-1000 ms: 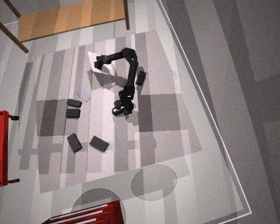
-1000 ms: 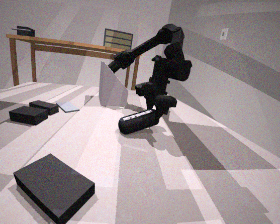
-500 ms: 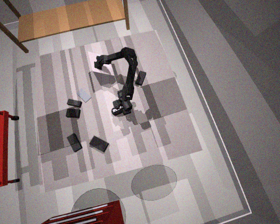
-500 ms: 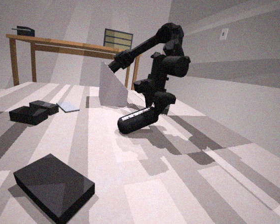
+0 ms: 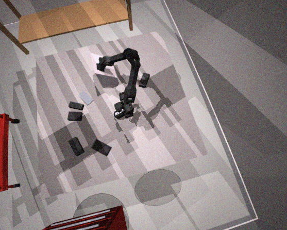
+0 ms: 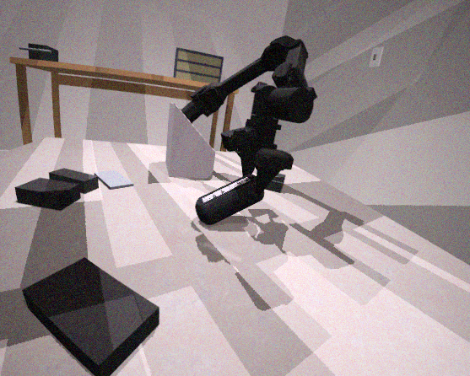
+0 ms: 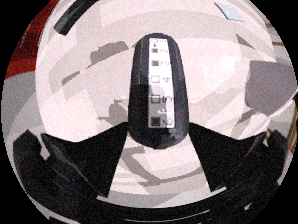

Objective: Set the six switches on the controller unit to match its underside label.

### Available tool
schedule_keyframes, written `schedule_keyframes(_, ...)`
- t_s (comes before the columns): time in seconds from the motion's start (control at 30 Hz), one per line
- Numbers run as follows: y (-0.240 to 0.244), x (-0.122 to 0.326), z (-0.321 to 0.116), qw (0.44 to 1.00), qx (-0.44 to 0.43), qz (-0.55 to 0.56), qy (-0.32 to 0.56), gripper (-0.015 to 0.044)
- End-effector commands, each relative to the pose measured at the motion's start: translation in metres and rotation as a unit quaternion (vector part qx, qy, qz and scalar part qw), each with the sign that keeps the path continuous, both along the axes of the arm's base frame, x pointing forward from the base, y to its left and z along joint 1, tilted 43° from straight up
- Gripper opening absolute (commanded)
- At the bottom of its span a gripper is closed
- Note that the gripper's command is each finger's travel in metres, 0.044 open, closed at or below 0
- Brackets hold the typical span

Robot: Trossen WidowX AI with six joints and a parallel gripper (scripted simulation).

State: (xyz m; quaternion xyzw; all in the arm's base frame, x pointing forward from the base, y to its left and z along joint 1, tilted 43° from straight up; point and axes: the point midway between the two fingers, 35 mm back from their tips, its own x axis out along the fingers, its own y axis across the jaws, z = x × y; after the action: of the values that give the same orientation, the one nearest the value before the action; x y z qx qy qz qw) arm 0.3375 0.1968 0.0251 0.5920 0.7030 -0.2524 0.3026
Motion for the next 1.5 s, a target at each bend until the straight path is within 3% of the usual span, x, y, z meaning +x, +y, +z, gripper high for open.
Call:
schedule_keyframes(0.0, -0.005, 0.002, 0.0, 1.0, -0.002, -0.001, -0.001, 0.0336)
schedule_keyframes(1.47, -0.04, 0.008, -0.004, 1.0, -0.003, -0.001, -0.002, 0.0336)
